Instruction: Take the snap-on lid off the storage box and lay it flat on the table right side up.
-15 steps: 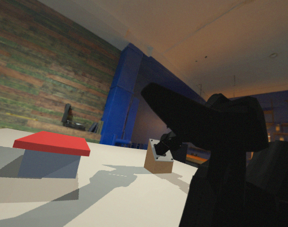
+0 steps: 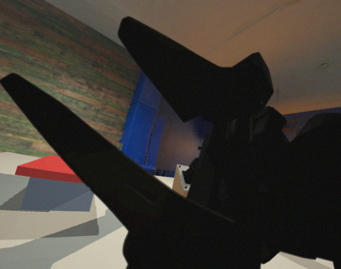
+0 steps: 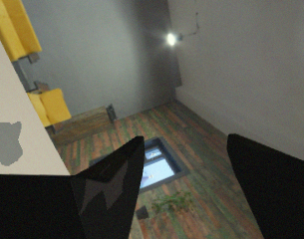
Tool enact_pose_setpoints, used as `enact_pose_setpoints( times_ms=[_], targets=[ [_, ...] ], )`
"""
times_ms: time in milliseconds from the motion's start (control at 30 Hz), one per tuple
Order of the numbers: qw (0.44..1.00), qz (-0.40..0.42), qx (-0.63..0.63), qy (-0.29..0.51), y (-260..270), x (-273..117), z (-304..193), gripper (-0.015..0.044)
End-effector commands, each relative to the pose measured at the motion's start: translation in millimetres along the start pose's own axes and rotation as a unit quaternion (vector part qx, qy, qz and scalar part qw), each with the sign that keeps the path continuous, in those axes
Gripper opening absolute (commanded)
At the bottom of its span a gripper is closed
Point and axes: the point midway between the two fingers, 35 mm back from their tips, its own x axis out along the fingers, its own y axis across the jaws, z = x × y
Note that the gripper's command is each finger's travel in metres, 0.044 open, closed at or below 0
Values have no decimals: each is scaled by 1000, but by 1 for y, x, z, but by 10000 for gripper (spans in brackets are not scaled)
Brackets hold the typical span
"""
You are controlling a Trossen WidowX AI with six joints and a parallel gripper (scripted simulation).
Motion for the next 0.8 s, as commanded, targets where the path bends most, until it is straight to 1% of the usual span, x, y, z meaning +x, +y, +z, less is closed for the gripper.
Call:
enact_pose_setpoints(
  times_ms=[0,100,167,200,300,433,500,567,633,767],
  targets=[
    [999,31,25,-1,2,41,-45,235],
    [995,77,68,15,2,70,-88,235],
    [993,87,80,22,1,75,-99,235],
    [990,101,96,33,0,81,-113,235],
    [972,145,163,88,-7,97,-167,235],
    [931,181,262,177,-21,101,-232,235],
    [921,186,283,195,-24,100,-245,235],
    [885,192,344,248,-34,94,-277,235],
    [835,190,415,307,-46,84,-310,235],
    [700,159,561,412,-70,52,-364,235]
  ],
)
